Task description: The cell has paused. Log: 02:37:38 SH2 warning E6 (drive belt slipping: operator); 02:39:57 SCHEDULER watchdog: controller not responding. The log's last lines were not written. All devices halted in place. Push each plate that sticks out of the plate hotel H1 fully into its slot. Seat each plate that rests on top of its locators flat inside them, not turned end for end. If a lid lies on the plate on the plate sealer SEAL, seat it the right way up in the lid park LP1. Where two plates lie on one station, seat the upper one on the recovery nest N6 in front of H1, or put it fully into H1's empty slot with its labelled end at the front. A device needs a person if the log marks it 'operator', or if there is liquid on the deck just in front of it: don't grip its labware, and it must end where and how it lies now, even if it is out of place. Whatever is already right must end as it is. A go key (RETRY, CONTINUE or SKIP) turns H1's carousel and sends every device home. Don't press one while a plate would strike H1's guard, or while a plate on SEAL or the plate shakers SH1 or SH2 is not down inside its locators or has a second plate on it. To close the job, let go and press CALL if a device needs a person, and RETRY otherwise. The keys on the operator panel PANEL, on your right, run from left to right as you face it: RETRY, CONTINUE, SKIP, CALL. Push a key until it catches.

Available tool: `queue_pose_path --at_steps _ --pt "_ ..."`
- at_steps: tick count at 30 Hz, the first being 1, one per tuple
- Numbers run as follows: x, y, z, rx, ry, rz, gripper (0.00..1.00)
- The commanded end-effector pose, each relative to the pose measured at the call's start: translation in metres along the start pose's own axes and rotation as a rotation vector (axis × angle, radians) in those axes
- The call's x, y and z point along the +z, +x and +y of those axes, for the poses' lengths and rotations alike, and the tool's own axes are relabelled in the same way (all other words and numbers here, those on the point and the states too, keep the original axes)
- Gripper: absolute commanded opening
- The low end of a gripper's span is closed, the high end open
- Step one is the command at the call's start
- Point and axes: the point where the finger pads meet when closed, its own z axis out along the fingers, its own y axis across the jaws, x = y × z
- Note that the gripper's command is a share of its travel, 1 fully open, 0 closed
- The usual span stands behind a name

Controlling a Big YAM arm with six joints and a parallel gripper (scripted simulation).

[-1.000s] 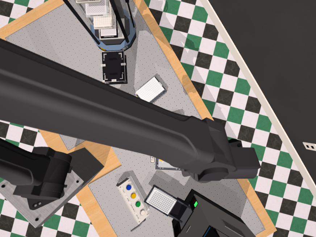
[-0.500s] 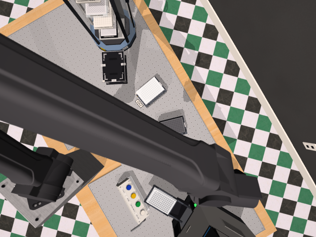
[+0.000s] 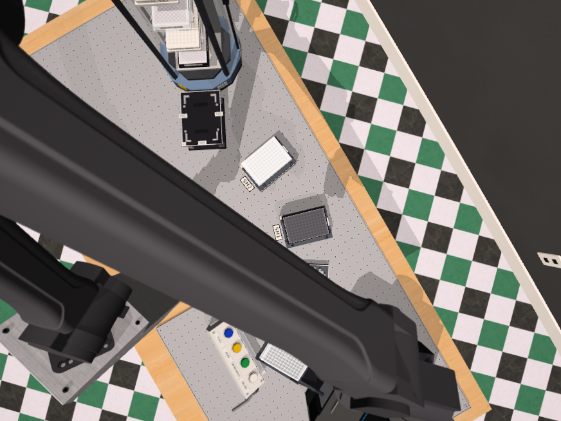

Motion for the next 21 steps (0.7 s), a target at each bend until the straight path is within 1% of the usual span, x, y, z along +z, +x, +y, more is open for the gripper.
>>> queue_pose_path --at_steps 1,13,15,21 --pt "-0.011 -0.015 -0.008 -0.032 0.005 -0.021 0.0" --pt "-0.013 -0.023 -0.048 -0.035 0.007 -0.026 0.0" --pt "-0.013 -0.023 -0.048 -0.035 0.007 -0.026 0.0" --pt "-0.013 -0.025 -0.069 -0.034 0.008 -0.026 0.0"
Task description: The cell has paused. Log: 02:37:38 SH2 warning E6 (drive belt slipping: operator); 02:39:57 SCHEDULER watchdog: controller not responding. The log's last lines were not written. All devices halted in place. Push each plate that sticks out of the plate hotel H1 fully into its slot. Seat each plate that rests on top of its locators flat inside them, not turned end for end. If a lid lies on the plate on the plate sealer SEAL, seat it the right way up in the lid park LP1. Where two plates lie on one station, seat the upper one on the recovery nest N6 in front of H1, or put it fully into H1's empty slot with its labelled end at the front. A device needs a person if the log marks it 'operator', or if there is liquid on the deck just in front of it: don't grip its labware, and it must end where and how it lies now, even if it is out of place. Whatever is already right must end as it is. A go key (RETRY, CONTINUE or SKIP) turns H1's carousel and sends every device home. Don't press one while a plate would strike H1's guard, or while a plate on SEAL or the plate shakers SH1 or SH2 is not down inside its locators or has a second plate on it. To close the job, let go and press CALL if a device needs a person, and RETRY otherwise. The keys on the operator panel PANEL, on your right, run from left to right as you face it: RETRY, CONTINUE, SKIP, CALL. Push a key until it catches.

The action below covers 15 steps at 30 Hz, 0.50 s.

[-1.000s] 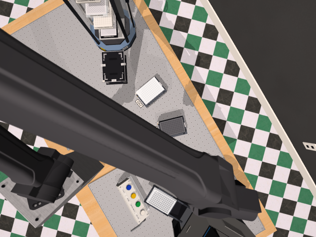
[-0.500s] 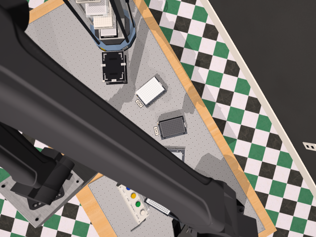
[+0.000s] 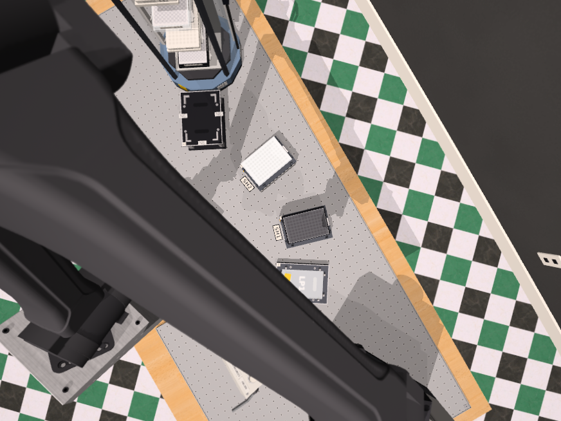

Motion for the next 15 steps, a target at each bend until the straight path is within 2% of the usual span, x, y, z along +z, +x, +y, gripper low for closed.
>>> queue_pose_path --at_steps 1,4,9,11,12,15 --pt "-0.013 -0.018 -0.015 -0.029 0.011 -0.026 0.0" --pt "-0.013 -0.019 -0.025 -0.029 0.012 -0.026 0.0" --pt "-0.006 -0.001 -0.043 0.18 0.004 -0.004 0.0" --pt "-0.006 -0.001 -0.043 0.18 0.004 -0.004 0.0" --pt "-0.014 -0.002 -0.04 0.195 0.011 -0.024 0.0" --pt "-0.006 0.003 -0.057 0.312 0.005 -0.006 0.0"
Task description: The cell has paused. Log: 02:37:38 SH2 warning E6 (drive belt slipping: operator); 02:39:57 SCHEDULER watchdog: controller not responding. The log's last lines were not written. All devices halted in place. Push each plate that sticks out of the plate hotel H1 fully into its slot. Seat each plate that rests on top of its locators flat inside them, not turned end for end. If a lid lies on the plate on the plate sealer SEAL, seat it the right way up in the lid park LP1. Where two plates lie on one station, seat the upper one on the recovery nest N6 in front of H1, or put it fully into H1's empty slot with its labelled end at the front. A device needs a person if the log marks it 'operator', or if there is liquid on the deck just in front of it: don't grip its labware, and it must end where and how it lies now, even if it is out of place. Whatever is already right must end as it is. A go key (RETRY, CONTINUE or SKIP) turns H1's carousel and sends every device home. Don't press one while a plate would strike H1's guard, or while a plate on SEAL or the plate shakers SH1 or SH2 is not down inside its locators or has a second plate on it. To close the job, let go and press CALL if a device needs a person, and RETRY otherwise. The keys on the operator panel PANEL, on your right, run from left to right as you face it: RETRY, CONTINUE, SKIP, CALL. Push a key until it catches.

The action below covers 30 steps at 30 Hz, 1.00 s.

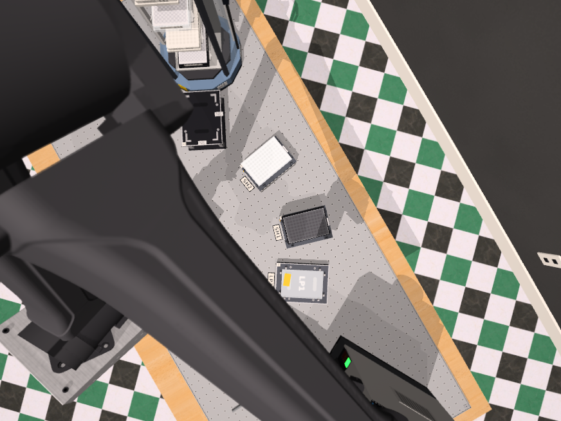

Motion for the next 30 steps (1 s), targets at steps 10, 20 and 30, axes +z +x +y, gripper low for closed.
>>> queue_pose_path --at_steps 10,20,30 --pt "-0.007 -0.005 -0.047 0.173 0.006 -0.018 0.0" --pt "-0.012 -0.013 -0.074 0.158 0.012 -0.035 0.0" --pt "-0.013 -0.011 -0.102 0.157 0.014 -0.037 0.0"
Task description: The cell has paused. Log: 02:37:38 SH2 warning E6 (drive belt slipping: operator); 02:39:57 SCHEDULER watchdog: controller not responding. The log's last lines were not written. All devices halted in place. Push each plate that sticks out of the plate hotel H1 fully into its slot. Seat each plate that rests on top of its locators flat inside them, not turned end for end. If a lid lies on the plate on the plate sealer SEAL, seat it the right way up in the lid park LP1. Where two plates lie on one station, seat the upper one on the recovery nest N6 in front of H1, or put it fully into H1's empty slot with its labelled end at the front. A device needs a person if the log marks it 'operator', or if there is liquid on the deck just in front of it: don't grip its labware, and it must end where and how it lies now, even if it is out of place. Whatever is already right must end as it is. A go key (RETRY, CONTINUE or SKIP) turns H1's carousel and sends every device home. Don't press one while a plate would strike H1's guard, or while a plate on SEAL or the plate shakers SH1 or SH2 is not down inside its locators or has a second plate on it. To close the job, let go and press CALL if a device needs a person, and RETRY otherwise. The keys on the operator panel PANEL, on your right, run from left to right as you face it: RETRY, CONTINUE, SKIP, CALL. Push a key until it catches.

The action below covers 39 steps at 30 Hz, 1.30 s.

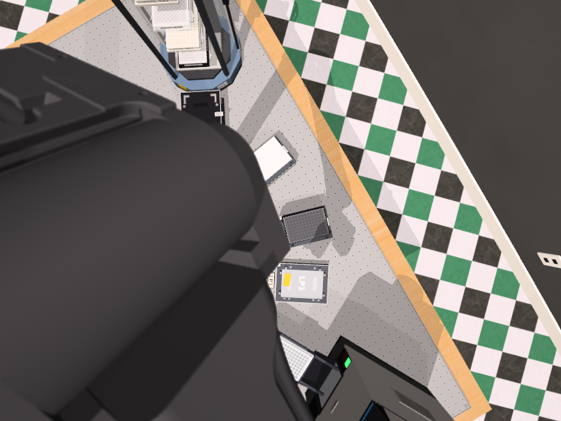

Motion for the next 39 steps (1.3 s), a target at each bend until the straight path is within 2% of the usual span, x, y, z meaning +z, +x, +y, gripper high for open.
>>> queue_pose_path --at_steps 1,13,17,18,22,23,31,32,34,39 --pt "-0.015 -0.023 -0.006 -0.054 0.008 -0.049 0.0" --pt "-0.015 -0.027 -0.048 -0.05 0.012 -0.045 0.0" --pt "-0.015 -0.027 -0.049 -0.026 0.011 -0.045 0.0" --pt "-0.014 -0.029 -0.03 -0.072 0.012 -0.042 0.0" --pt "-0.018 -0.029 -0.034 -0.062 0.014 -0.051 0.0" --pt "-0.01 -0.019 -0.04 -0.024 0.006 -0.028 0.0" --pt "-0.01 -0.019 -0.04 -0.024 0.006 -0.028 0.0" --pt "0.01 -0.009 -0.041 -0.009 -0.003 0.001 1.0" --pt "0.01 -0.009 -0.041 -0.009 -0.003 0.001 1.0" --pt "0.035 -0.009 -0.04 -0.009 -0.004 0.001 1.0"
